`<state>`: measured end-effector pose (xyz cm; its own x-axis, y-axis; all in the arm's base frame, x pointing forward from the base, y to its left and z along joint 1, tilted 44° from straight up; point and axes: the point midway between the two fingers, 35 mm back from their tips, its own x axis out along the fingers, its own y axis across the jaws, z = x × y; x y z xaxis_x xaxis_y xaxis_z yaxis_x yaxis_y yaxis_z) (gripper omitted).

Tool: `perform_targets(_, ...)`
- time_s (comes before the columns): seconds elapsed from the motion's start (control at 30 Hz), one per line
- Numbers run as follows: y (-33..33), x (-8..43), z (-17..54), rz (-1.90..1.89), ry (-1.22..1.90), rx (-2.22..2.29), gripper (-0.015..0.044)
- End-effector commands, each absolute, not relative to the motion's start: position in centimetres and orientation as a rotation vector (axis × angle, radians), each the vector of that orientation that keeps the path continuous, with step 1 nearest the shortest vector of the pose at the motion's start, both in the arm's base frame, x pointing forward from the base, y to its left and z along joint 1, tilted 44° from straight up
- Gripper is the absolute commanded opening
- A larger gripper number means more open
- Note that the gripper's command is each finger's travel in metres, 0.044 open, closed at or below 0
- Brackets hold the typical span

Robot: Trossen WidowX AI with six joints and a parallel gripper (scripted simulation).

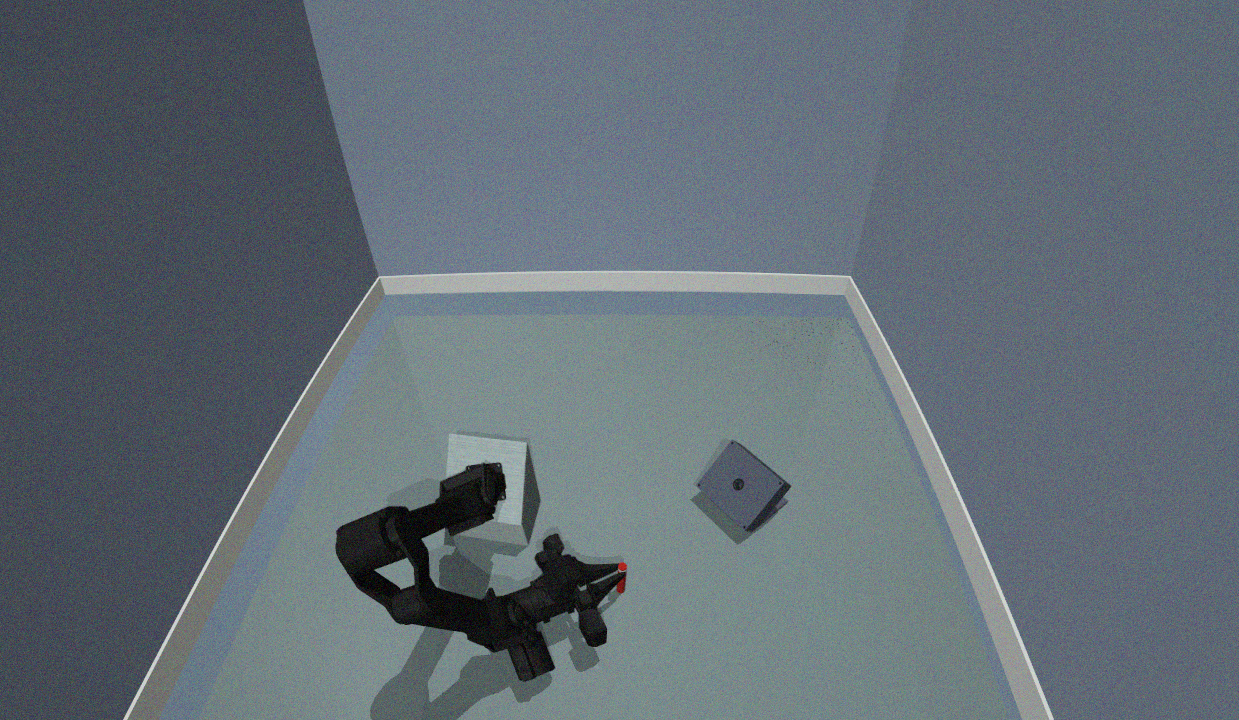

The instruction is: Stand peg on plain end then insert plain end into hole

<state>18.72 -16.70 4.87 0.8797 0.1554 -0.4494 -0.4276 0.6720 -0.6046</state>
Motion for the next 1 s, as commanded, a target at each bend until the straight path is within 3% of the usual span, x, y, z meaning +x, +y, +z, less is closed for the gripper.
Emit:
perform_targets(0.0,-16.91,18.59,4.78,0.337,0.38,-0.769,0.0049)
perform_targets(0.2,-16.72,18.64,4.85,0.342,0.369,-0.769,0.0056)
perform_targets(0.3,-16.72,18.64,4.85,0.342,0.367,-0.769,0.013)
perform_targets(0.97,-16.72,18.64,4.85,0.342,0.367,-0.769,0.013)
